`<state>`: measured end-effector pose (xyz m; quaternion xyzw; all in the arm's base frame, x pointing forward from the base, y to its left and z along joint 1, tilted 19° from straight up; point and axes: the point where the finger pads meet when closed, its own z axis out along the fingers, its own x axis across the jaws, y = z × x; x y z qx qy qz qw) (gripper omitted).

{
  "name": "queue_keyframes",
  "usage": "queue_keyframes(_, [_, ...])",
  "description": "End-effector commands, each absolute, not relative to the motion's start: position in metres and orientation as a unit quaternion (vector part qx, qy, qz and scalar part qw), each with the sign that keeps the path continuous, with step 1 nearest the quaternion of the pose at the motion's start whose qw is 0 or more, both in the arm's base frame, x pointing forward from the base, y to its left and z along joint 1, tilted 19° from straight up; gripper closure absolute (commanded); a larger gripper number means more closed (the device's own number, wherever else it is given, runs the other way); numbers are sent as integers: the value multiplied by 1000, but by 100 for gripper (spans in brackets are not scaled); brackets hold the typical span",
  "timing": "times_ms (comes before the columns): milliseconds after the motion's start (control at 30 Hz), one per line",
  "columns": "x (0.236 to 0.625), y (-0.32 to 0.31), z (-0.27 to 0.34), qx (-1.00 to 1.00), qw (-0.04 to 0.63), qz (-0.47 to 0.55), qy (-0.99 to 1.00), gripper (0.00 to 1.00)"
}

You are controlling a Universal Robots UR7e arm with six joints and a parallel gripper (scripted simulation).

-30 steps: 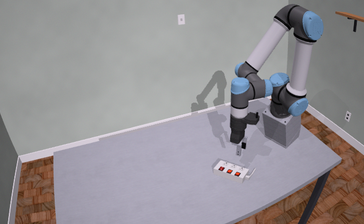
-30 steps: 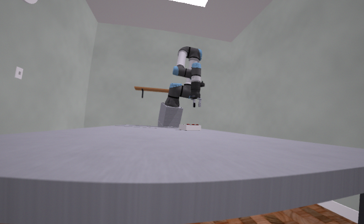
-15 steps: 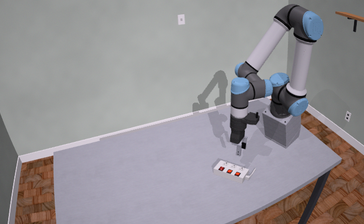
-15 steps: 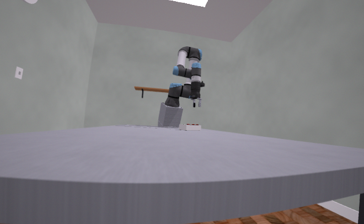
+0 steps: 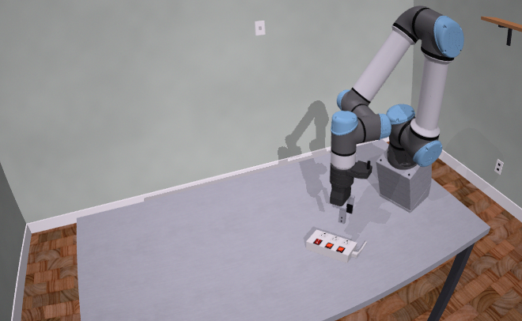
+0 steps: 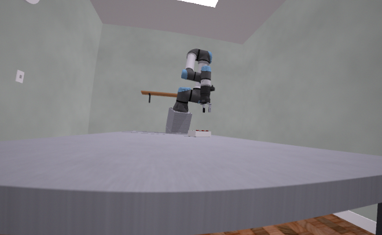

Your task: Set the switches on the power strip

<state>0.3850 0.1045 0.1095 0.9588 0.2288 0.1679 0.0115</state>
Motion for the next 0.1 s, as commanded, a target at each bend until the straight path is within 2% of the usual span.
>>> queue_keyframes(0, [385, 104, 110, 959, 12, 168, 229, 0])
queue_keyframes(67, [385, 104, 110, 959, 12, 168, 229, 0])
